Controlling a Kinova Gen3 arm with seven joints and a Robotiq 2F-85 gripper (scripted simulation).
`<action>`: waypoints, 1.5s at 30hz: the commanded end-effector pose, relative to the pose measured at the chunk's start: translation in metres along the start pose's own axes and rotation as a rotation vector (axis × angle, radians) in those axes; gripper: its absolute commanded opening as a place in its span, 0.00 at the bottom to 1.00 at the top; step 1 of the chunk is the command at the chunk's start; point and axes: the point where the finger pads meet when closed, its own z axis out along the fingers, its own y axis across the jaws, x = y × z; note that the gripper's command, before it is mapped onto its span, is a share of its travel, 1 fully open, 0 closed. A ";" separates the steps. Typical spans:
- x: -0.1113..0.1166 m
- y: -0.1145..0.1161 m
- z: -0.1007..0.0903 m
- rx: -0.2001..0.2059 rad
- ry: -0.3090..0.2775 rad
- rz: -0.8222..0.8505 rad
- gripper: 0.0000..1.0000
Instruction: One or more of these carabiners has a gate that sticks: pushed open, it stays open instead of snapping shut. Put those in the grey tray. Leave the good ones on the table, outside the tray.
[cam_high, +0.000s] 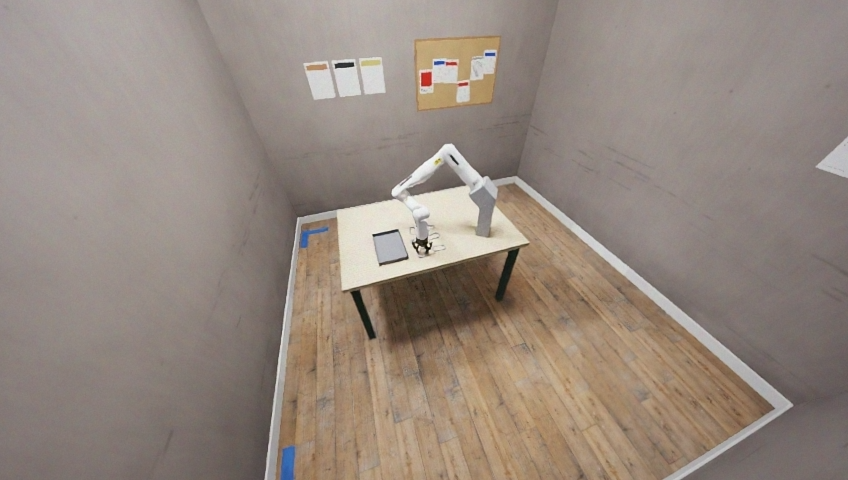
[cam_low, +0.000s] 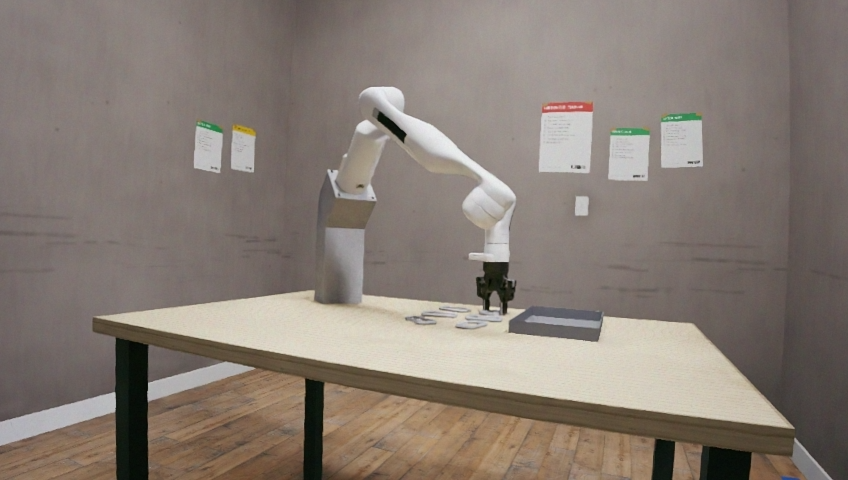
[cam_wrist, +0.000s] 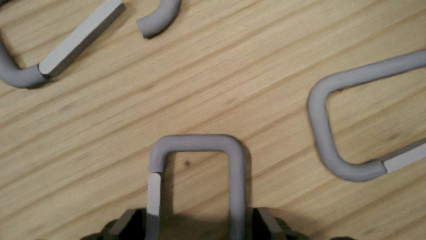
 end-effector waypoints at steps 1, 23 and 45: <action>0.000 -0.002 0.000 0.003 0.000 0.001 0.67; -0.001 0.000 -0.001 0.001 -0.001 0.000 0.63; -0.001 0.001 -0.001 -0.001 -0.003 -0.002 0.59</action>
